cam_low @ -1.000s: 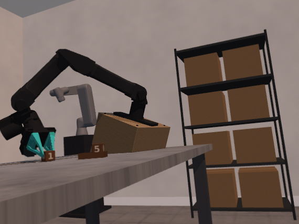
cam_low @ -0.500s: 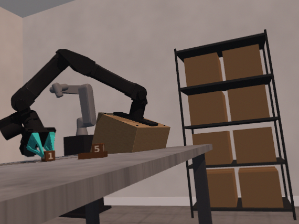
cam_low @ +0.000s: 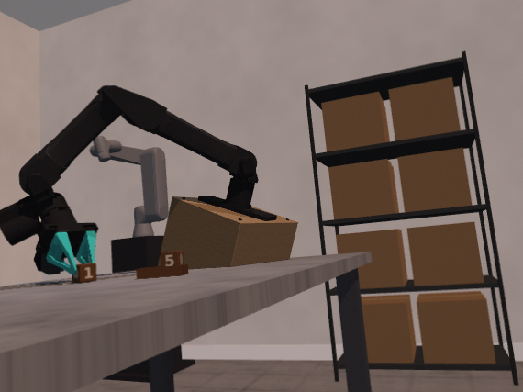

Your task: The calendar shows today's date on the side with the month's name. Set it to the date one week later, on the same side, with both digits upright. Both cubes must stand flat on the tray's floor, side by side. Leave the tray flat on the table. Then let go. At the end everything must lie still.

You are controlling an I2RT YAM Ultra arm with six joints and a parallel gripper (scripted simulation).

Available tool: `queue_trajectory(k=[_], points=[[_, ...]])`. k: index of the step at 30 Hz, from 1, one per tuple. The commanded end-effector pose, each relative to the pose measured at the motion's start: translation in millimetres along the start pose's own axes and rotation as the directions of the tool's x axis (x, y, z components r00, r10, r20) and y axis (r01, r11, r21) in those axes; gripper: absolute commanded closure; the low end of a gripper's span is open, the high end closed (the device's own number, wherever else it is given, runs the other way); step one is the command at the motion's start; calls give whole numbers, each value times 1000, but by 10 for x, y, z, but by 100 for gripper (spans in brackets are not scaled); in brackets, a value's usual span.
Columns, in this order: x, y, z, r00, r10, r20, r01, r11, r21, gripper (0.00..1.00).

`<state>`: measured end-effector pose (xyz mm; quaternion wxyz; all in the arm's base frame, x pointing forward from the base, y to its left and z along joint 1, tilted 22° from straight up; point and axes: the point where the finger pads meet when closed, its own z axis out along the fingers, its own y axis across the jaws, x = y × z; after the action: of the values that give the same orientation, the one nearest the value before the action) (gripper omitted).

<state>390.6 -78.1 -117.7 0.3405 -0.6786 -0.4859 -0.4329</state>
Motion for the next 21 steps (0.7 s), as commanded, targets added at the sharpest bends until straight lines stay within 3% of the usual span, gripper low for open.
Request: queue_trajectory(k=[1, 5, 9, 18, 19, 21], points=[[35, 38, -35, 1000, -9, -4, 9, 1000, -14, 73], [35, 38, -35, 1000, -9, -4, 9, 1000, -14, 65], [35, 38, -35, 1000, -9, -4, 9, 1000, -14, 65], [35, 38, -35, 1000, -9, -4, 9, 1000, -14, 53], [35, 38, -35, 1000, -9, -4, 9, 1000, -14, 34], [35, 38, -35, 1000, -9, -4, 9, 1000, -14, 34]])
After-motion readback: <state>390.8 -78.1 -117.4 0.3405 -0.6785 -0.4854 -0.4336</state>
